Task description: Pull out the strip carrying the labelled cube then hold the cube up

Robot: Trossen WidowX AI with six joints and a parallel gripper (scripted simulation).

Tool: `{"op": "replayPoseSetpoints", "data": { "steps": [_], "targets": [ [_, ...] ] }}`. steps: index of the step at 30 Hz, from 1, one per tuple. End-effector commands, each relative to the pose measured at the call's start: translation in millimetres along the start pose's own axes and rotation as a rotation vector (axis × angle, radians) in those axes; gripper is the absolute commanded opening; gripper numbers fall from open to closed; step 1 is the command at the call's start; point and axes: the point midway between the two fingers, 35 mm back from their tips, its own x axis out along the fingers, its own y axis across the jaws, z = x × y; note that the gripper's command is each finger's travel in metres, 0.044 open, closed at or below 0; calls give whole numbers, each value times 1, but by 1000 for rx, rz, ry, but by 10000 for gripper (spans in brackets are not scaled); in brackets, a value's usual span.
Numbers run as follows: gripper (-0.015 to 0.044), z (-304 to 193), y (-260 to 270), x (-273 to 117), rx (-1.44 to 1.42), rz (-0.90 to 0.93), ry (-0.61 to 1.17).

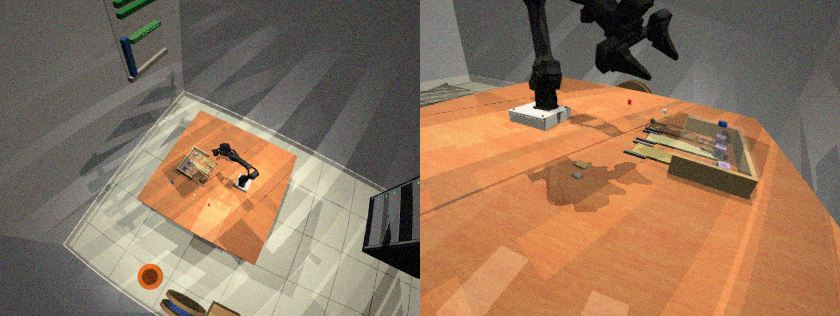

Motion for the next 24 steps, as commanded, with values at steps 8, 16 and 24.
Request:
{"op": "replayPoseSetpoints", "data": {
  "steps": [8,16,24],
  "targets": [
    [400,-119,71,-50,-719,190,129],
    [400,-119,71,-50,-719,190,129],
    [216,-123,73,-16,-678,85,366]
  ]
}}
